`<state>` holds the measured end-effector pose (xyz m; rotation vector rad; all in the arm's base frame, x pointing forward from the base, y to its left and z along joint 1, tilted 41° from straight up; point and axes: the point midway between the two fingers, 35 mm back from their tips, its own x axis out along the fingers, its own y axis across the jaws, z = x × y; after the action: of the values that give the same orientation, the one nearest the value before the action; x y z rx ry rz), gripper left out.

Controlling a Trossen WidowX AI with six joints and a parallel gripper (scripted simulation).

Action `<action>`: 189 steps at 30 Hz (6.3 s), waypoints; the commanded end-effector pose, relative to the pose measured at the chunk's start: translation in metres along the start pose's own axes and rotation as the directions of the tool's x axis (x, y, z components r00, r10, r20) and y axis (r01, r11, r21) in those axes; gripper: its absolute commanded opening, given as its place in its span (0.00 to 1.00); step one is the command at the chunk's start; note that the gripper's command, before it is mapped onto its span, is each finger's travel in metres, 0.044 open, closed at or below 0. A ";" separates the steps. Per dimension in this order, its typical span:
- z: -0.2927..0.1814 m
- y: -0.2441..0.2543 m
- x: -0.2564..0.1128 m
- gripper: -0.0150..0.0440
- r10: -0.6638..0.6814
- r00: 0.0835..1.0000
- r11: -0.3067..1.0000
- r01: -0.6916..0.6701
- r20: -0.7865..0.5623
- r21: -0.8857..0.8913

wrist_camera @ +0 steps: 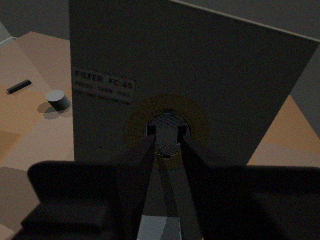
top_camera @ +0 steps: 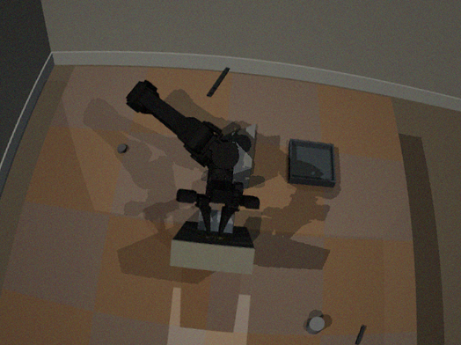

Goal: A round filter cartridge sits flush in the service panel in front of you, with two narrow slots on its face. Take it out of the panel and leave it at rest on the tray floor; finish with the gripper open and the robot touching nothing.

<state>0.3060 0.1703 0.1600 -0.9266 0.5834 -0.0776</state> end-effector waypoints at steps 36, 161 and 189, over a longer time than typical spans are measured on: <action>0.001 0.001 0.007 0.45 0.004 1.000 1.000 -0.004 0.002 -0.002; -0.020 0.007 -0.054 0.25 0.007 1.000 -0.042 -0.001 -0.001 -0.999; -0.069 0.019 -0.046 0.45 0.011 1.000 -0.058 -0.013 -0.014 -0.998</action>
<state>0.2284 0.1449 0.1340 -2.4856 0.5996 0.4956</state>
